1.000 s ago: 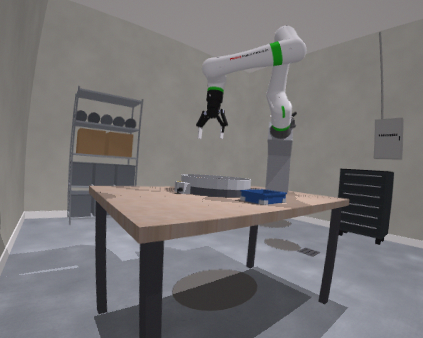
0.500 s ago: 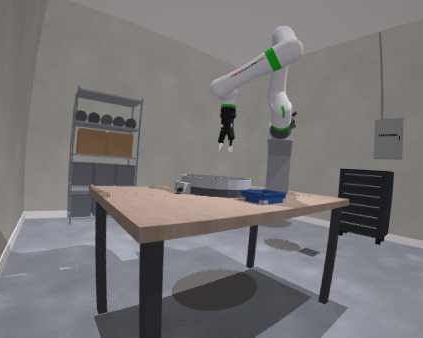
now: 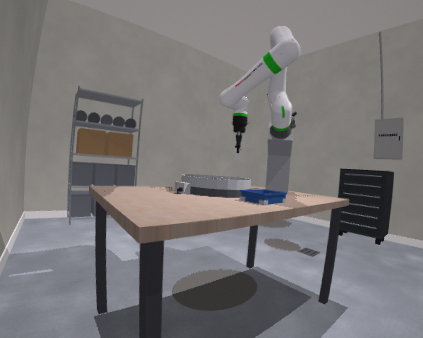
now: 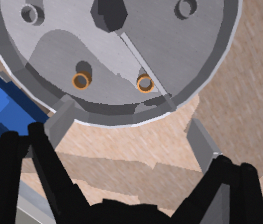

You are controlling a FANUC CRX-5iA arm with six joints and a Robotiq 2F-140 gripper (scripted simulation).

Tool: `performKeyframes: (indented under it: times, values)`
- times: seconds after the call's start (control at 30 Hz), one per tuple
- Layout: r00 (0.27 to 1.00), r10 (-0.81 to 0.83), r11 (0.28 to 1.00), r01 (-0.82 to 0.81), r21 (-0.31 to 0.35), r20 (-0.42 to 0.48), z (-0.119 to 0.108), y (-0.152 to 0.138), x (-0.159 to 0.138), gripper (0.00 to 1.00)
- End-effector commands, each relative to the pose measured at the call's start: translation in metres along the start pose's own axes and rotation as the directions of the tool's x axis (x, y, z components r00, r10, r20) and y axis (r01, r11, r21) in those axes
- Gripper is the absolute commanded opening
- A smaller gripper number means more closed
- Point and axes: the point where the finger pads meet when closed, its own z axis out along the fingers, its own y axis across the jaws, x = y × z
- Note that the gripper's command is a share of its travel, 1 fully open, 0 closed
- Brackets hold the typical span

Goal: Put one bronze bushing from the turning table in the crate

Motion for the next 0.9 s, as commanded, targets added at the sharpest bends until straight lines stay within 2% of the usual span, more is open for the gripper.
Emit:
performKeyframes:
  times: [0.0, 0.2, 0.23, 0.87]
  values:
    - [1.0, 0.0, 1.0, 0.0, 0.0, 0.0, -0.0001, 0.0001, 0.0001, 1.0]
    - [1.0, 0.0, 1.0, 0.0, 0.0, 0.0, -0.0001, 0.0001, 0.0001, 1.0]
    - [1.0, 0.0, 1.0, 0.0, 0.0, 0.0, -0.0001, 0.0001, 0.0001, 0.07]
    - [1.0, 0.0, 1.0, 0.0, 0.0, 0.0, -0.0001, 0.0001, 0.0001, 0.07]
